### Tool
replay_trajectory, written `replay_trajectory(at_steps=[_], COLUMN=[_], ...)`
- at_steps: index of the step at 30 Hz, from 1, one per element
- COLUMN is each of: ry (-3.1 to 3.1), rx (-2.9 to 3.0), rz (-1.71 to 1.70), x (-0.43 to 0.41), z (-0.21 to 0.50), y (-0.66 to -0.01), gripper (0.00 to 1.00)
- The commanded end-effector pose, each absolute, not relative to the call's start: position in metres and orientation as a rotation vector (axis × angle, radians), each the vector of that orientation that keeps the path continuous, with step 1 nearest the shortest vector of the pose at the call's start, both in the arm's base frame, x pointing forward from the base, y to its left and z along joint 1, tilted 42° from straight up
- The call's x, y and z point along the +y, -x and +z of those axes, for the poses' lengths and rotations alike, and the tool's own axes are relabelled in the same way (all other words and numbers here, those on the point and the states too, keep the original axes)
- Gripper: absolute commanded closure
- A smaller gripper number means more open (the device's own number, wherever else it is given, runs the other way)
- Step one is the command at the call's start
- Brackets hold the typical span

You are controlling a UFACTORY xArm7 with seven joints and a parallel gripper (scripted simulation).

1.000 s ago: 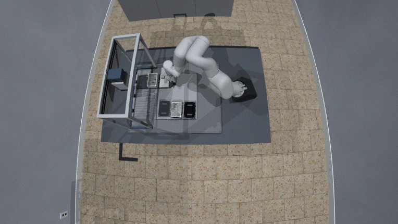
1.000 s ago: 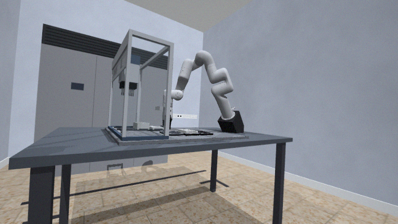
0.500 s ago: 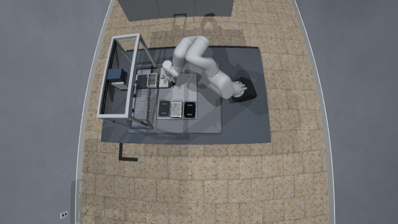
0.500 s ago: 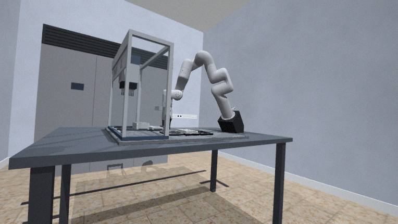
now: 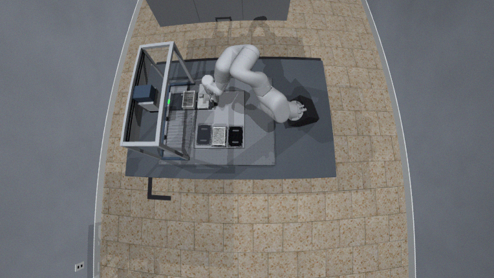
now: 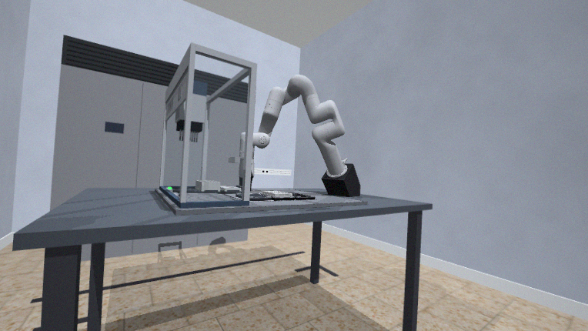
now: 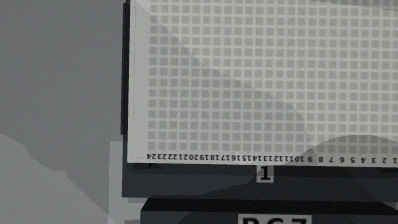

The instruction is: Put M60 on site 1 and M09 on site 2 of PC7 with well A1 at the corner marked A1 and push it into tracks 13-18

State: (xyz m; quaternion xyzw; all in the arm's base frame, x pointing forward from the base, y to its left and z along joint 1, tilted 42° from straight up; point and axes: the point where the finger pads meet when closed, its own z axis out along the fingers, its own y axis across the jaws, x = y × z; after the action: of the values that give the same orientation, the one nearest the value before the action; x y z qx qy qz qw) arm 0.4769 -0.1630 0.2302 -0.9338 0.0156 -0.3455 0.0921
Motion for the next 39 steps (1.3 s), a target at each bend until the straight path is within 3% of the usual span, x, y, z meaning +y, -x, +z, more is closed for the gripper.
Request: replay_trajectory(at_steps=[1, 39], ry=[2.772, 2.772], rx=[0.049, 0.048], rz=[-1.035, -1.035], x=[-0.1643, -0.1636], z=[0.2321, 0.2265], y=[-0.4778, -0.4713], gripper=[0.18, 0.18])
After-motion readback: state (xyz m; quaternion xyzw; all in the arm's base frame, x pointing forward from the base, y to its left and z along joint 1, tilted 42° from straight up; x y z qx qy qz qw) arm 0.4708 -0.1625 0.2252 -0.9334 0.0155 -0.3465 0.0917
